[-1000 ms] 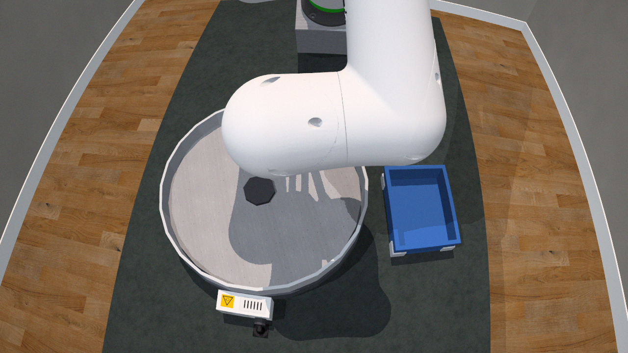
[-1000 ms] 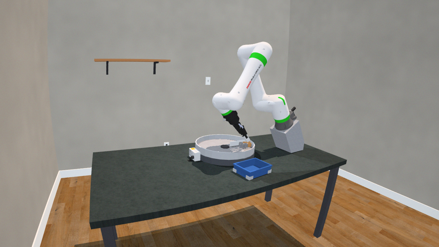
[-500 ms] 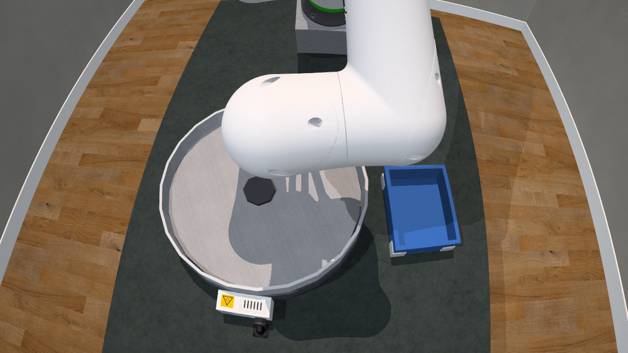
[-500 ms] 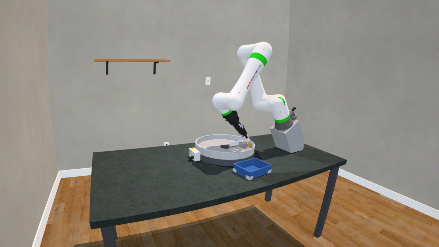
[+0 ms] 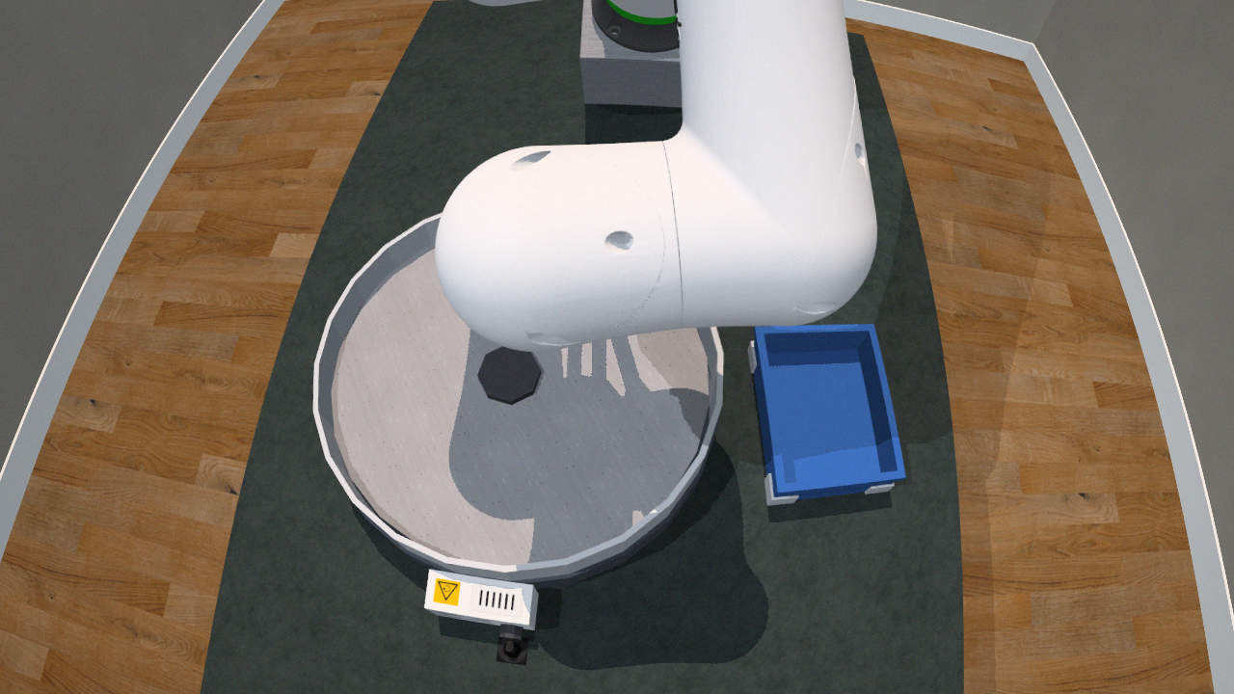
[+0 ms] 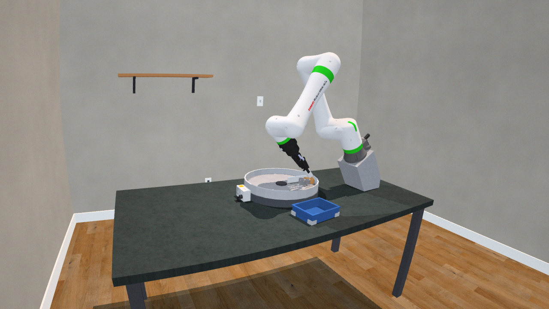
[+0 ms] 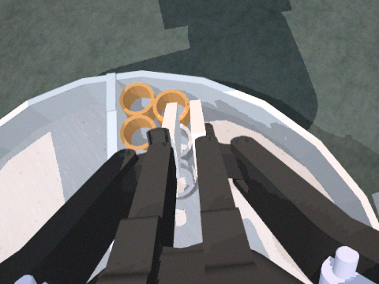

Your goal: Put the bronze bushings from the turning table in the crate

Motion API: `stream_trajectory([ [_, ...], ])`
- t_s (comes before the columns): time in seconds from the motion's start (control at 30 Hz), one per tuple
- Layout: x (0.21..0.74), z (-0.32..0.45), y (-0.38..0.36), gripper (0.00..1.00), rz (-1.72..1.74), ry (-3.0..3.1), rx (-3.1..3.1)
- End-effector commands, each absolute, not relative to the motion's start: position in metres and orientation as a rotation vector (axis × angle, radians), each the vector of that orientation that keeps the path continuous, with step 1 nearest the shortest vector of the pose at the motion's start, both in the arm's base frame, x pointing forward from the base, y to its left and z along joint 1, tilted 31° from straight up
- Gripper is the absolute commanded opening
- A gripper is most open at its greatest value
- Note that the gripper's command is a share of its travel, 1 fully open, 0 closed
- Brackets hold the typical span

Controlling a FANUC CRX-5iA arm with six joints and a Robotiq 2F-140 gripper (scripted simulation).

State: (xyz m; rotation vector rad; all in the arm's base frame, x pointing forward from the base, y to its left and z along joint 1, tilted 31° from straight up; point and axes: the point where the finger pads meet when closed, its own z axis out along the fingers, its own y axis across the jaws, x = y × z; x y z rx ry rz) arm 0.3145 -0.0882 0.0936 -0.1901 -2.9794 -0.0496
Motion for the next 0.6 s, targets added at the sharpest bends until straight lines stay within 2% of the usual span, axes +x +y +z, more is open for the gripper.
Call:
stream_trajectory([
  [0.0, 0.315, 0.093, -0.088, 0.06, -0.049, -2.980, -0.190],
  [0.57, 0.321, 0.083, -0.089, 0.06, -0.049, -2.980, -0.190],
])
